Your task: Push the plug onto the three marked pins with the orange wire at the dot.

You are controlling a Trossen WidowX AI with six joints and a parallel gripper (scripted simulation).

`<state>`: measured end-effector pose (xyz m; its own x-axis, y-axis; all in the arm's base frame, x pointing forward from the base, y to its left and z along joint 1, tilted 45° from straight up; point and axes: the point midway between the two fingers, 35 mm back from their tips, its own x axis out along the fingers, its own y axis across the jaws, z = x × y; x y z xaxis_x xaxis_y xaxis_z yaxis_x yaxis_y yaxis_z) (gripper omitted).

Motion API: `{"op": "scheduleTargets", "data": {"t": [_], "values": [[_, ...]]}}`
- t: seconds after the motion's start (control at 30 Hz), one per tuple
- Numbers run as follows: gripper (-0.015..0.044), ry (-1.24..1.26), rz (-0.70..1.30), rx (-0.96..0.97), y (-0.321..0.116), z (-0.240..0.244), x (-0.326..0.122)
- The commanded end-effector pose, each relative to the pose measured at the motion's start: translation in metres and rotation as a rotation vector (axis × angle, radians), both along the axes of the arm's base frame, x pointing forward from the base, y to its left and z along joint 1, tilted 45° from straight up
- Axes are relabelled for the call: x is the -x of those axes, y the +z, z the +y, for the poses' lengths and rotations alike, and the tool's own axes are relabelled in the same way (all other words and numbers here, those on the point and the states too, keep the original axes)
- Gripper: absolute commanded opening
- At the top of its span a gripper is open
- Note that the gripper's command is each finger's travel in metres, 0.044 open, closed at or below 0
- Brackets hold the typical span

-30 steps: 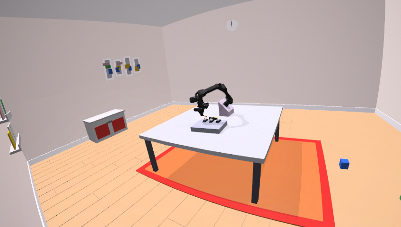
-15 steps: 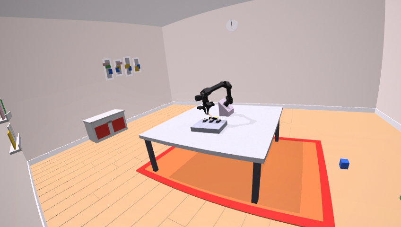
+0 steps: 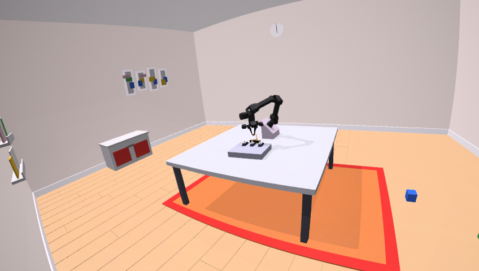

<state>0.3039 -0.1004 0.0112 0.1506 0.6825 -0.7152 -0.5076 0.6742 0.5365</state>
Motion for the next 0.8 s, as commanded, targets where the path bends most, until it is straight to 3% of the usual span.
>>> {"op": "scheduleTargets", "data": {"t": [0.0, 0.57, 0.77], "values": [[0.0000, -0.069, 0.054, -0.015, 0.007, 0.008, 0.008], [0.0000, -0.412, 0.387, -0.092, 0.022, 0.052, 0.058], [0.0000, -0.424, 0.398, -0.094, 0.013, 0.062, 0.057]]}}
